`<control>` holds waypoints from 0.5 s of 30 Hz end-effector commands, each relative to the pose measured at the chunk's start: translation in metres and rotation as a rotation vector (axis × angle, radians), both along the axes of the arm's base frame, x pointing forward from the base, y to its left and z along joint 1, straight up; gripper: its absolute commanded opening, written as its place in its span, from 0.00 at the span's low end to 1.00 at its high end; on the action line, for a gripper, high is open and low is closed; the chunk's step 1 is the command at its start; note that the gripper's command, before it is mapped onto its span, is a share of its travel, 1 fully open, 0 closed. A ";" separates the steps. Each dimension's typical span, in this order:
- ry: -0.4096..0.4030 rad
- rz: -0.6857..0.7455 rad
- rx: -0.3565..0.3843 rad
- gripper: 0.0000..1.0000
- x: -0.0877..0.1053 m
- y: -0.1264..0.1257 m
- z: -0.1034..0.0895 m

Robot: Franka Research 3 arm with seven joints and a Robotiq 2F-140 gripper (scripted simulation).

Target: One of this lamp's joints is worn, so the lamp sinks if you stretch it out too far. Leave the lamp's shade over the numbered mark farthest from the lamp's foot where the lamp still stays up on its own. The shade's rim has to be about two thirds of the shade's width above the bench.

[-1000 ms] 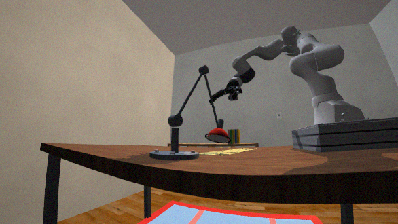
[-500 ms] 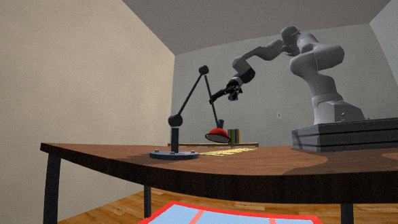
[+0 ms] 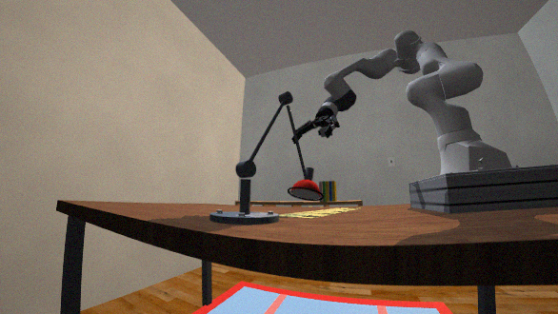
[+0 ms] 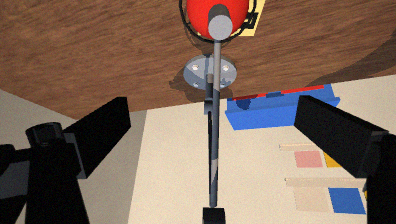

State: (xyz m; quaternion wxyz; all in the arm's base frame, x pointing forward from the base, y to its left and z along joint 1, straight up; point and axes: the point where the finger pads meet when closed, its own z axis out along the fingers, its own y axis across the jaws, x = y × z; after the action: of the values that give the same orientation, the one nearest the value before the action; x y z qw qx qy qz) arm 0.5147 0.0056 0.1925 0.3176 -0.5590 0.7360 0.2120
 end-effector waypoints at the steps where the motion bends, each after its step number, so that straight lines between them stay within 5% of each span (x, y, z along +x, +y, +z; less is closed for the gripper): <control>1: 0.040 -0.015 -0.037 1.00 -0.003 0.007 0.004; 7: 0.071 -0.009 -0.112 1.00 -0.006 0.019 0.011; 15: 0.059 0.003 -0.109 1.00 -0.002 0.029 -0.002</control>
State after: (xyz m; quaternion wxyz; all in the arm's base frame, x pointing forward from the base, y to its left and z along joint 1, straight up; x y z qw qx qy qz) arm 0.5096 0.0312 0.1954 0.2641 -0.5795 0.7479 0.1875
